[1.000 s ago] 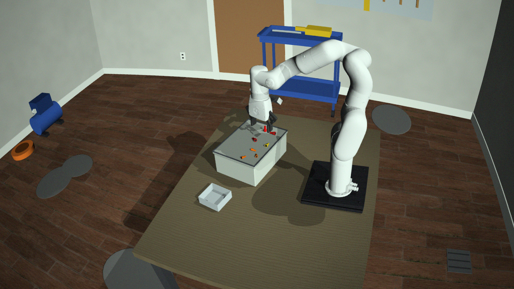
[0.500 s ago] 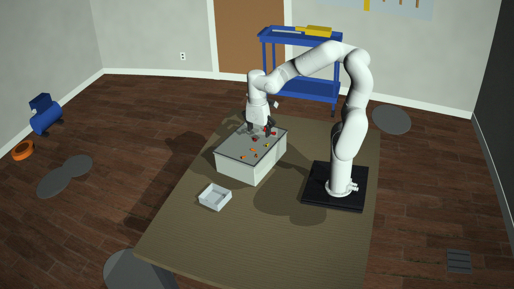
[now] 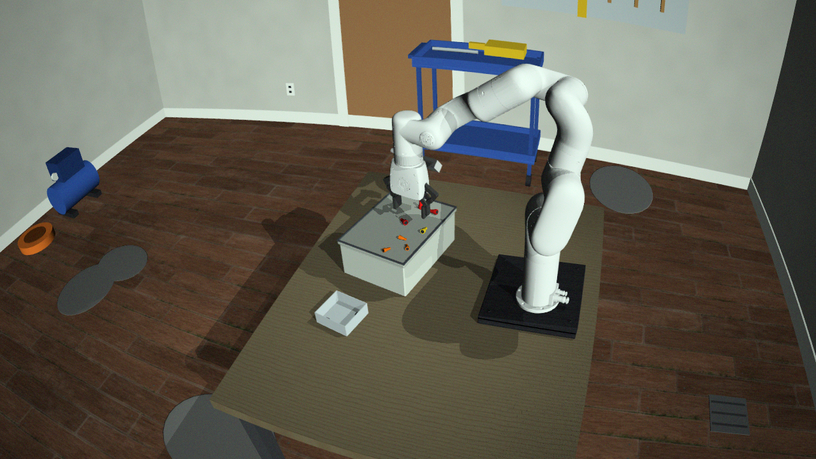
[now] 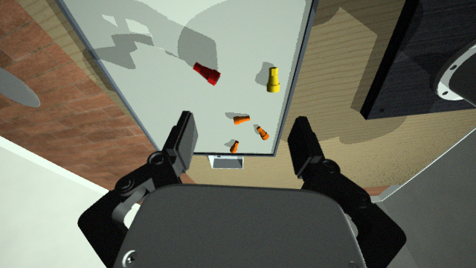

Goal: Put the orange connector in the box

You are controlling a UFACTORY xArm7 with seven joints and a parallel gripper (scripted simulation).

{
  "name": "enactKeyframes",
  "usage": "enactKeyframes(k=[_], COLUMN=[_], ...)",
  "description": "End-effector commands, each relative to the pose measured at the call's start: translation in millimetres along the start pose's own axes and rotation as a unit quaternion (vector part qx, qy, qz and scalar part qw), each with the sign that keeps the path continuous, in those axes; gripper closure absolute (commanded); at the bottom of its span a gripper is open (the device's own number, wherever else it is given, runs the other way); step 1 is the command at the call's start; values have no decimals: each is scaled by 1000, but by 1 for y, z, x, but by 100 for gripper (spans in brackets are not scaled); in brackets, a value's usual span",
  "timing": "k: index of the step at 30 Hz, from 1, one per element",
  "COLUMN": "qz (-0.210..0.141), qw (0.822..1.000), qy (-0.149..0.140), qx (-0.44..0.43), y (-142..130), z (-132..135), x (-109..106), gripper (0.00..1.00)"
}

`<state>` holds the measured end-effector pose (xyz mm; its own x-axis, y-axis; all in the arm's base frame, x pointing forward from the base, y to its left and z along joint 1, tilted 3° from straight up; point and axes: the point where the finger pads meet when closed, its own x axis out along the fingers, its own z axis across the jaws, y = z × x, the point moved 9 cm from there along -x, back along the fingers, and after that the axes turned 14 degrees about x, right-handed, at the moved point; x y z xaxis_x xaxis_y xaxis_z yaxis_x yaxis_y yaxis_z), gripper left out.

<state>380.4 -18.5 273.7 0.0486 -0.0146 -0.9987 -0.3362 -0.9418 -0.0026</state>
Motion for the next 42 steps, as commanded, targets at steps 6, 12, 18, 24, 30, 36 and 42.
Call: enactKeyframes(k=[6, 12, 18, 24, 30, 36, 42], qz=[-1, -1, -1, -1, -1, -1, -1], qw=[1000, 1000, 1000, 1000, 1000, 1000, 1000], qy=[2, 2, 2, 2, 2, 2, 2], qx=[0, 0, 0, 0, 0, 0, -7], y=[0, 0, 0, 0, 0, 0, -5], z=[-1, -1, -1, -1, -1, -1, 1], x=[-1, -1, -1, -1, -1, -1, -1], gripper=[0, 0, 0, 0, 0, 0, 0])
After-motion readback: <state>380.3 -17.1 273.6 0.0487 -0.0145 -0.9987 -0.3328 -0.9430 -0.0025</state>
